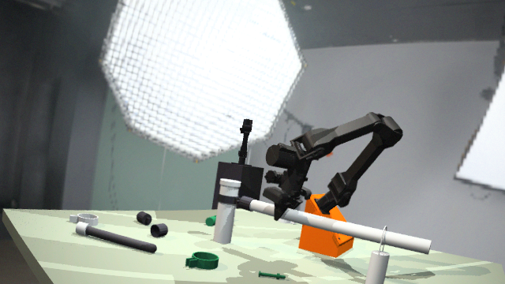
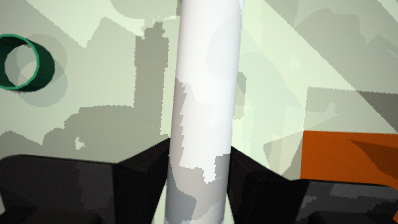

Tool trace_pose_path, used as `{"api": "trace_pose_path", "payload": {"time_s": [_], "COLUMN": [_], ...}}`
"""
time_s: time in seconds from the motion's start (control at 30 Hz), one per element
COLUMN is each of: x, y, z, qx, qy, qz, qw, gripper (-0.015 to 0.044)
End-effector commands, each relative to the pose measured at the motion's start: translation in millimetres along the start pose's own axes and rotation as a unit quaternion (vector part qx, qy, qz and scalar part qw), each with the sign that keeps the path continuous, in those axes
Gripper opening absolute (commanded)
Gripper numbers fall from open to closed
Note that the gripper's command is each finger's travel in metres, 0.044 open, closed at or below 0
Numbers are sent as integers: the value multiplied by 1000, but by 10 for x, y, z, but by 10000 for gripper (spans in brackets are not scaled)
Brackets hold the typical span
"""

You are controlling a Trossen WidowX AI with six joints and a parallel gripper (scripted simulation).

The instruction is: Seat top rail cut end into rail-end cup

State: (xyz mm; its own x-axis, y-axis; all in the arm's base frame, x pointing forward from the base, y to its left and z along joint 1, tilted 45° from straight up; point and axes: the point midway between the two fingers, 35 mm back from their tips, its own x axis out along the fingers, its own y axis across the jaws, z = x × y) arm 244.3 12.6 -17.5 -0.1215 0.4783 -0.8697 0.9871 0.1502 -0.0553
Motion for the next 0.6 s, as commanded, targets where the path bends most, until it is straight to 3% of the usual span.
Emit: {"api": "trace_pose_path", "payload": {"time_s": [0.0,0.57], "x": [-43,-23], "y": [36,42], "z": [80,175], "qx": [3,3], "qy": [-8,-8], "qz": [8,8], "qw": [1000,1000], "gripper": [0,0]}}
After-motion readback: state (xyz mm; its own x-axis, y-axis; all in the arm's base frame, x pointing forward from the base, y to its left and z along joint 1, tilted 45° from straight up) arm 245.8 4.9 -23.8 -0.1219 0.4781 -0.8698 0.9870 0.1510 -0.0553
